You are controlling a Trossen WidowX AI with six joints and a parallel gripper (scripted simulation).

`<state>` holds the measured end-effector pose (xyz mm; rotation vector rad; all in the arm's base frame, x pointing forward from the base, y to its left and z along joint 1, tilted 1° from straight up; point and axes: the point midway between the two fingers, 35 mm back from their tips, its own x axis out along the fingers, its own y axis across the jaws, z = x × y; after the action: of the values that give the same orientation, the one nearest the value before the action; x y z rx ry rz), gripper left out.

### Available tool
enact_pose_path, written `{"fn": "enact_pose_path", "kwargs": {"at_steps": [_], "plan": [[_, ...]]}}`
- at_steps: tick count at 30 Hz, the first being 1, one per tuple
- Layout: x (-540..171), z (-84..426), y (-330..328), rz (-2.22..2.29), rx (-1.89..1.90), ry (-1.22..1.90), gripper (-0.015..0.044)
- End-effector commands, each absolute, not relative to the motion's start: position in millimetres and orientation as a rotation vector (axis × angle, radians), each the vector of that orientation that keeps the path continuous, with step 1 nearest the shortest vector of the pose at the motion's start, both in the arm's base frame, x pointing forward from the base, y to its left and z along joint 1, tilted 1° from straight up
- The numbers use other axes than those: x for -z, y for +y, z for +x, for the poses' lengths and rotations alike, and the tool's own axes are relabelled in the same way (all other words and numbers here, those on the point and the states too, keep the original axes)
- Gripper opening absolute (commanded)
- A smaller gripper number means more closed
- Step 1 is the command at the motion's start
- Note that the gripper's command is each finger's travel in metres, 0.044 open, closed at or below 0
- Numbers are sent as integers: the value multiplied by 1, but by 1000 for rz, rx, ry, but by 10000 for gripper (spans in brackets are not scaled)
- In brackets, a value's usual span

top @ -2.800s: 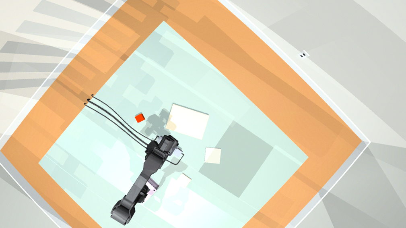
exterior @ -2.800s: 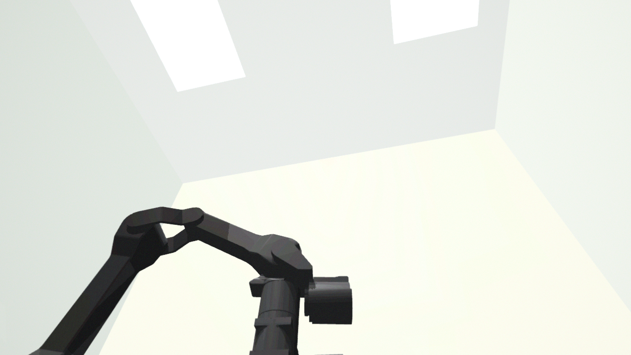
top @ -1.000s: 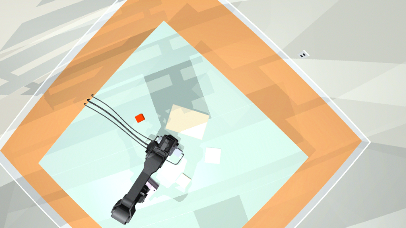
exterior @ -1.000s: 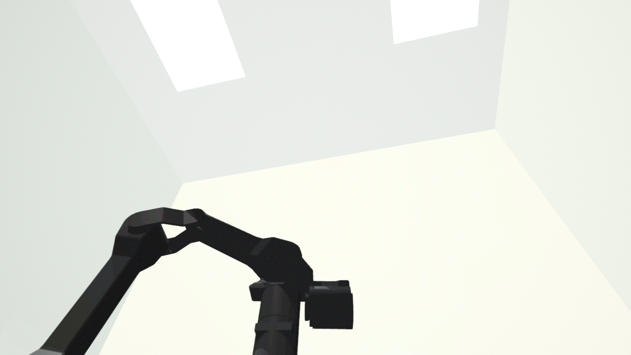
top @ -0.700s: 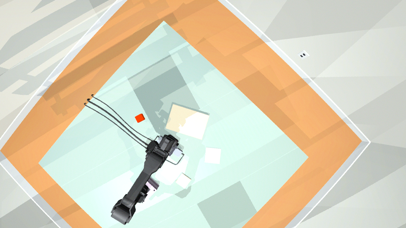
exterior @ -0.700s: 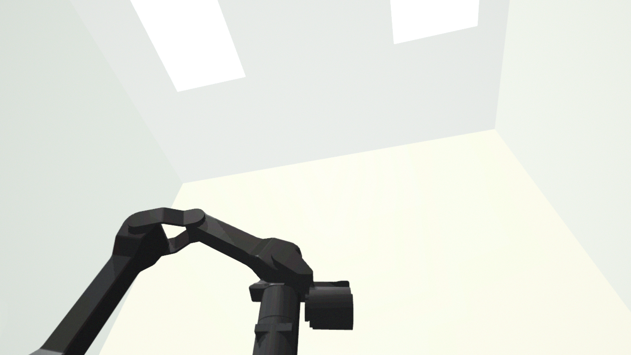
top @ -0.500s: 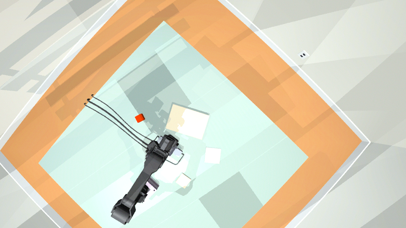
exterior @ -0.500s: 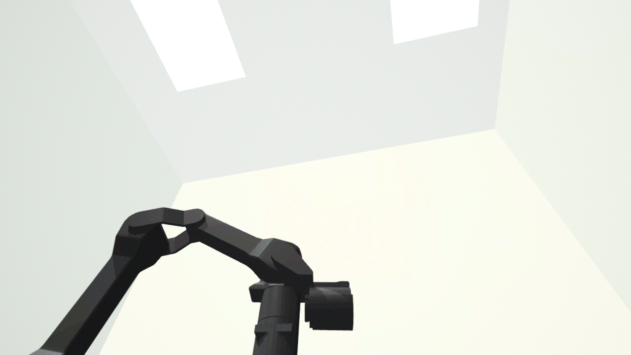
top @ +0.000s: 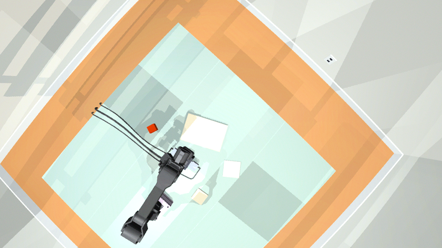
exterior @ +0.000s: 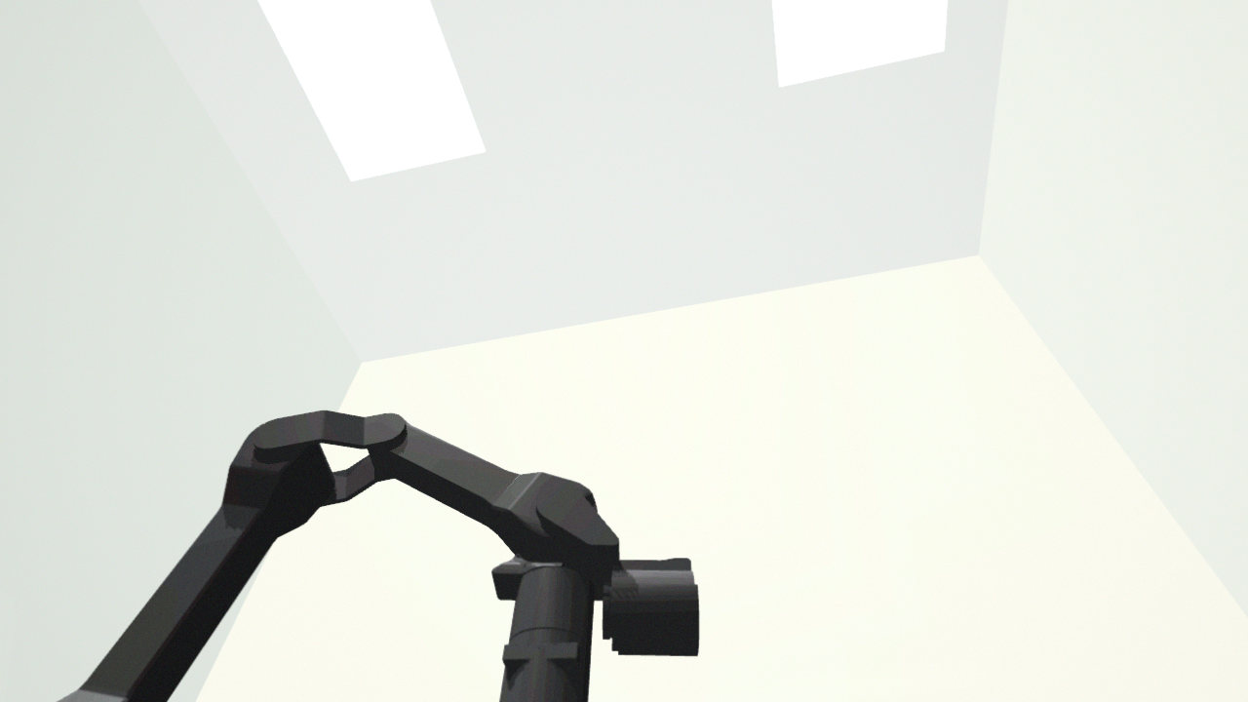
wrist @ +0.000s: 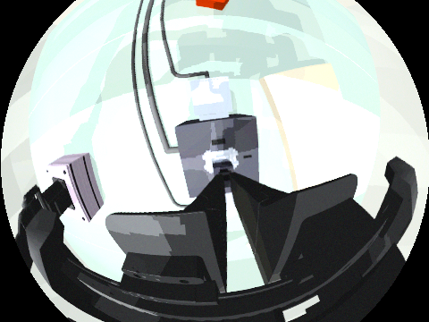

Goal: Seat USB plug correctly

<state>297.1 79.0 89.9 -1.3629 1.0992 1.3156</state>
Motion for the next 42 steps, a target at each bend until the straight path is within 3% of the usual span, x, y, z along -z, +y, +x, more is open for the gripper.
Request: {"fn": "enact_pose_path", "kwargs": {"at_steps": [1, 42], "plan": [[-89, 297, 79, -1366, -1317, 1097, 0], [-84, 297, 79, -1366, -1317, 1097, 0]]}}
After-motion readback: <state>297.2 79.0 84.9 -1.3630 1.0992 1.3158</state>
